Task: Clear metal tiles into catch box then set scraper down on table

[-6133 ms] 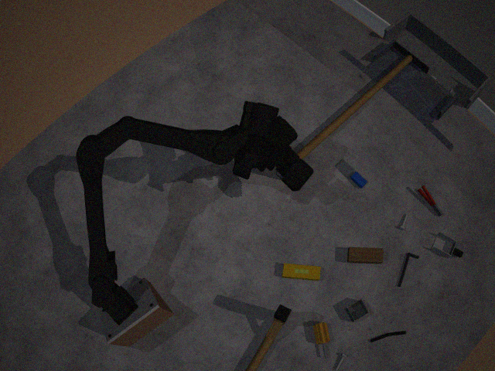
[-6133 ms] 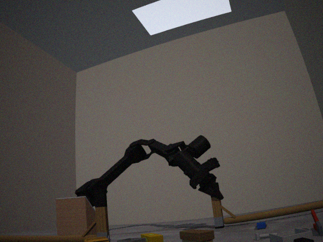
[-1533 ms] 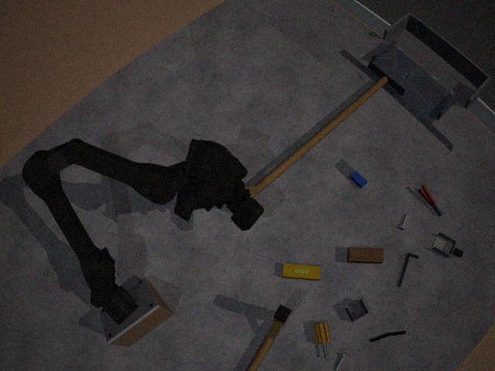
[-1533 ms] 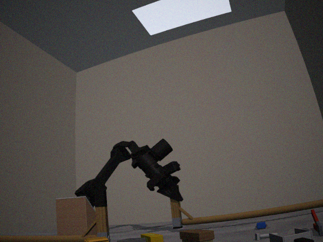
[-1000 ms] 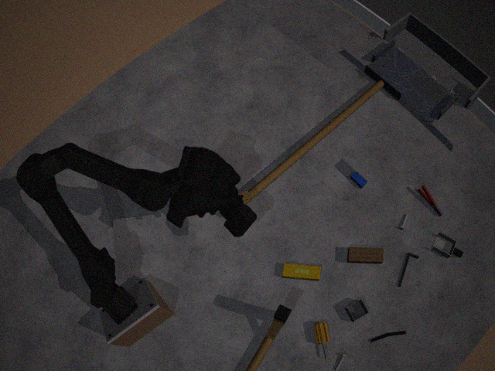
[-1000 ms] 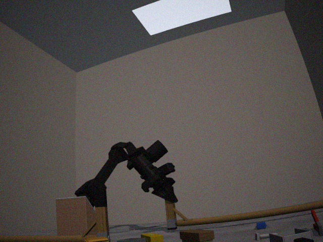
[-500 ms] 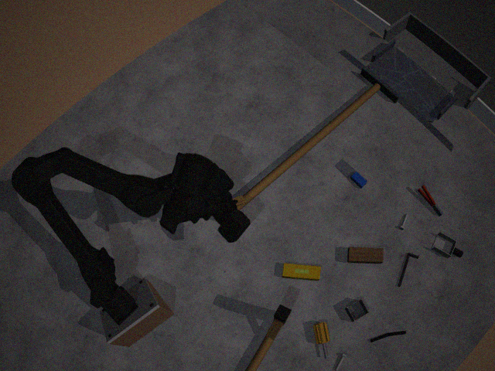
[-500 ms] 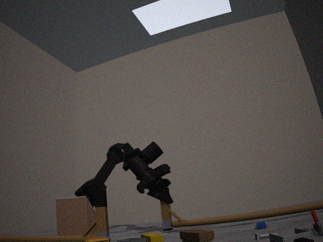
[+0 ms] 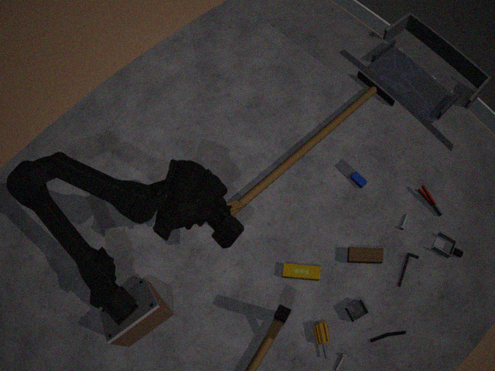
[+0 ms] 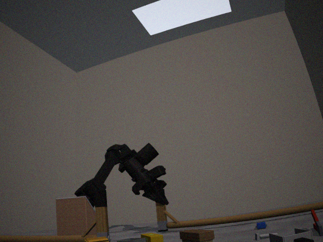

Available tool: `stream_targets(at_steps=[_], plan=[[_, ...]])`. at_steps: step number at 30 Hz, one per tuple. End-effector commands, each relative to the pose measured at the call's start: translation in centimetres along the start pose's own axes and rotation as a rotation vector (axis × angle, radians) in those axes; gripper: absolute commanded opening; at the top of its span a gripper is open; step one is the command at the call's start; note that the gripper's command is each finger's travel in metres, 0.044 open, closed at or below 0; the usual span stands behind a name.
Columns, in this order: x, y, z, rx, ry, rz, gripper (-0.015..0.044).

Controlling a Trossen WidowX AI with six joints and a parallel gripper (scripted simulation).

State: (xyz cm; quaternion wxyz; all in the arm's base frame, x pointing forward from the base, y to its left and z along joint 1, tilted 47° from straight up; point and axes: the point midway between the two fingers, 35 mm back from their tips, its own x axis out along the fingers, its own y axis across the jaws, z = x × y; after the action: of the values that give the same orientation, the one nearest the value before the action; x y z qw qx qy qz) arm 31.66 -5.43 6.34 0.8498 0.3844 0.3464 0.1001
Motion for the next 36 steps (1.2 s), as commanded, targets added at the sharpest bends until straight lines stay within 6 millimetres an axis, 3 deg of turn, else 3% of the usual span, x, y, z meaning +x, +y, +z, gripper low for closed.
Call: stream_targets(at_steps=[1,36], plan=[[-0.4,0.0,-0.1,-0.007,-0.010,0.003,0.0000],[-0.8,-4.2,-1.2,0.006,-0.008,-0.011,0.0000]])
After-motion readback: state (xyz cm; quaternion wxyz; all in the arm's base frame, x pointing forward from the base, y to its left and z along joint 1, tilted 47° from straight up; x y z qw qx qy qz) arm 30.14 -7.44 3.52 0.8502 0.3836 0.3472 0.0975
